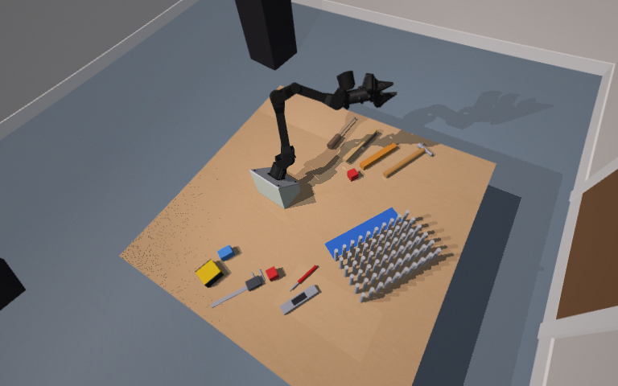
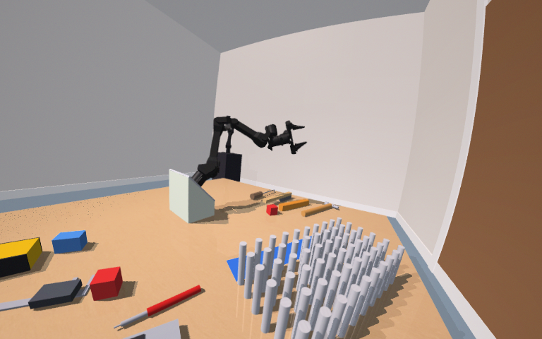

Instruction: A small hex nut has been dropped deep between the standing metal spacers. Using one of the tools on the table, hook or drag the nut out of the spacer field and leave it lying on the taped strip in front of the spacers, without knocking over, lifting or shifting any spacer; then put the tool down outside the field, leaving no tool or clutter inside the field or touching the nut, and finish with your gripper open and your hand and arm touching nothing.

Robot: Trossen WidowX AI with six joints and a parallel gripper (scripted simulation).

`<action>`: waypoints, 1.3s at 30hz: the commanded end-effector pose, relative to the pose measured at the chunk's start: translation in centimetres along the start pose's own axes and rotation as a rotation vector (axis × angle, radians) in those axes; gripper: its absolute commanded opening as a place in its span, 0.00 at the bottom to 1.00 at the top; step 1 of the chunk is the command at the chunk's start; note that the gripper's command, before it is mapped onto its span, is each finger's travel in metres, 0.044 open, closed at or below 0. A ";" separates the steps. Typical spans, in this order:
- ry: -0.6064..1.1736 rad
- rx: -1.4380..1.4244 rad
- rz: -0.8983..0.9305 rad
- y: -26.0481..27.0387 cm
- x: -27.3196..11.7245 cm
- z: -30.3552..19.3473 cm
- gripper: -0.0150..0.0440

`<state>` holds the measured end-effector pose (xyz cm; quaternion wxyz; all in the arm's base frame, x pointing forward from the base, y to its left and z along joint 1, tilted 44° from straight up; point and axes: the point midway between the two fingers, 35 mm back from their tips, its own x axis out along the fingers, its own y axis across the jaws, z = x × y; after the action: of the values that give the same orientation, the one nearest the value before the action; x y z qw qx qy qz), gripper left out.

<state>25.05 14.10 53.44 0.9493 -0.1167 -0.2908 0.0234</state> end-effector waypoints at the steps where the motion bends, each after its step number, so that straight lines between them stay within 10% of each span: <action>1: 0.066 -0.014 0.029 1.7 1.3 -5.4 1.00; 14: 0.381 0.066 0.139 3.3 0.6 -25.5 1.00; 26: 0.773 0.322 0.105 -0.6 -8.3 -42.4 1.00; 39: 1.015 0.575 -0.010 -3.2 -17.0 -49.1 1.00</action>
<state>38.69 -0.97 6.07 0.9678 0.1335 0.2098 0.0383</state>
